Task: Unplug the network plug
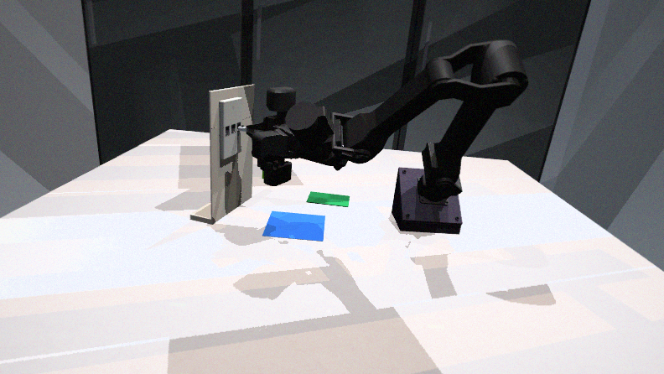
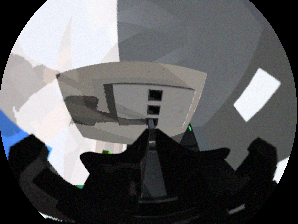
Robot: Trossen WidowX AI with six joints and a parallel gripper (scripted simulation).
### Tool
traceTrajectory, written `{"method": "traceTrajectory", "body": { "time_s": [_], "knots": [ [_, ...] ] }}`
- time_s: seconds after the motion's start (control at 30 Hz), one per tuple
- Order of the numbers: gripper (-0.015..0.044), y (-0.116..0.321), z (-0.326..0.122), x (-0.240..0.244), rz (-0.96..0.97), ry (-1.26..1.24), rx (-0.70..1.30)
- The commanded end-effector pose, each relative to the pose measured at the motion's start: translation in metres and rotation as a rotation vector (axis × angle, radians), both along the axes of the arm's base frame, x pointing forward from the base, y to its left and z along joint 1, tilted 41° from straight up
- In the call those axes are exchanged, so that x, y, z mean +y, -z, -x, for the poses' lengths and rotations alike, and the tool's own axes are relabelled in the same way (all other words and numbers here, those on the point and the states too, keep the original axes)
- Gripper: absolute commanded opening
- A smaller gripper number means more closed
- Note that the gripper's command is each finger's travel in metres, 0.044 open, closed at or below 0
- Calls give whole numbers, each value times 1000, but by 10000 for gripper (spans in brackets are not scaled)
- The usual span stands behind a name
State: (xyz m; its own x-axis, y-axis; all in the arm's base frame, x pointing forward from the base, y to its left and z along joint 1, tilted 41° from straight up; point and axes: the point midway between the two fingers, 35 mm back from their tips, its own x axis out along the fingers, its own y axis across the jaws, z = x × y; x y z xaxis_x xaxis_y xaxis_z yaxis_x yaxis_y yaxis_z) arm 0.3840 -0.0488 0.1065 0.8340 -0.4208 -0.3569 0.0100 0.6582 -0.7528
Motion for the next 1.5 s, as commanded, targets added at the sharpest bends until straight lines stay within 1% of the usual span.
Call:
{"method": "traceTrajectory", "body": {
  "time_s": [0.0,1.47],
  "knots": [
    [0,0,3,2,-2,0,3],
    [0,-6,24,9,-3,0,4]
  ]
}}
